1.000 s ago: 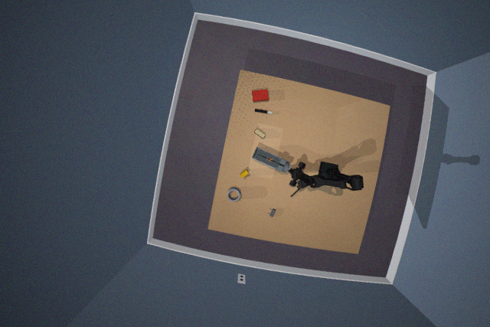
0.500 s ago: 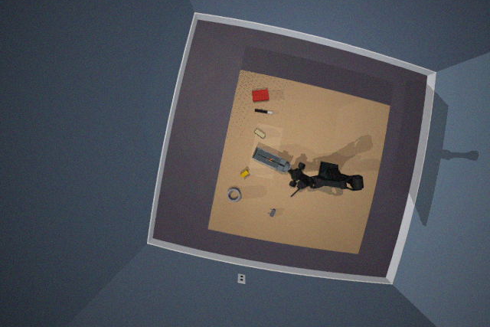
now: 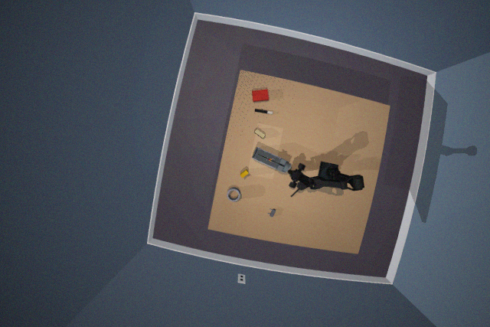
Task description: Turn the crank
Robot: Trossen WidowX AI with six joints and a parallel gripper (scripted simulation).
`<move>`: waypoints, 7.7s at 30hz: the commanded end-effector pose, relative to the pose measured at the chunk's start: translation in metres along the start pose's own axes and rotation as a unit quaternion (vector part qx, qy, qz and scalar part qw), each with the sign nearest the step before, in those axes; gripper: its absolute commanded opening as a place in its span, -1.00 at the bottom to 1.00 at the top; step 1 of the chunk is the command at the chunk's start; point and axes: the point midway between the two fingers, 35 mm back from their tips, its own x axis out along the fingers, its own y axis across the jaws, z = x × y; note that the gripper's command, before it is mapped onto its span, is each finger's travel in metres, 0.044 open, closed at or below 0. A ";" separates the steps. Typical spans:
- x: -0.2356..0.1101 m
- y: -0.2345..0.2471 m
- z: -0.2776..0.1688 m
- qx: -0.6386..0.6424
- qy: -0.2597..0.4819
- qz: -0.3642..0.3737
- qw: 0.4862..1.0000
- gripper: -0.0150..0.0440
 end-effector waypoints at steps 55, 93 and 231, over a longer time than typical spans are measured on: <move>-0.037 -0.021 0.036 -0.001 -0.006 0.007 1.000 -0.49; -0.031 -0.042 0.030 -0.002 -0.006 0.006 1.000 -0.49; 0.001 0.002 -0.001 0.000 -0.006 0.007 1.000 -0.49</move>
